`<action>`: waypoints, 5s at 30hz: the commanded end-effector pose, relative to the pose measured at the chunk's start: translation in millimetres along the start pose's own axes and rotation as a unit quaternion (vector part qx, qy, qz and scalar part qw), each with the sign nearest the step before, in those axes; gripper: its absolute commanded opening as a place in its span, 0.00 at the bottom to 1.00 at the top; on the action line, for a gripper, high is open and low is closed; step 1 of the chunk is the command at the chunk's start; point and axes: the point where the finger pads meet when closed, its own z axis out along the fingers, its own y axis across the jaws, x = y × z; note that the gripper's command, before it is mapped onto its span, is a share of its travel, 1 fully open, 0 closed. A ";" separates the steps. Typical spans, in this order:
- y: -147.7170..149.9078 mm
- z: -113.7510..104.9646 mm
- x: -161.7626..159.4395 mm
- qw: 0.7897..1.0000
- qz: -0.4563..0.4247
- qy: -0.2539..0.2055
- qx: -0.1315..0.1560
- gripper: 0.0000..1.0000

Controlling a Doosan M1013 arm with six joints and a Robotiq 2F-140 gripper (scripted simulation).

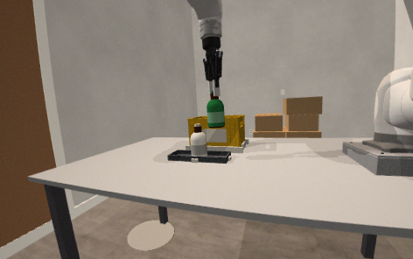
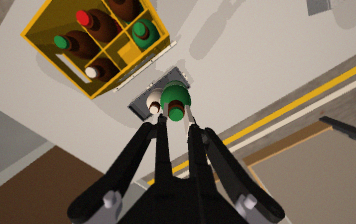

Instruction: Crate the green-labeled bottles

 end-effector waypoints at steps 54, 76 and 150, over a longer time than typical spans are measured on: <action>3.1 -24.3 -2.2 1.000 0.003 -0.003 -0.001 0.00; 3.2 -27.8 -2.2 1.000 0.003 -0.003 -0.001 0.00; 3.2 -46.8 -2.0 1.000 0.003 -0.003 -0.001 0.00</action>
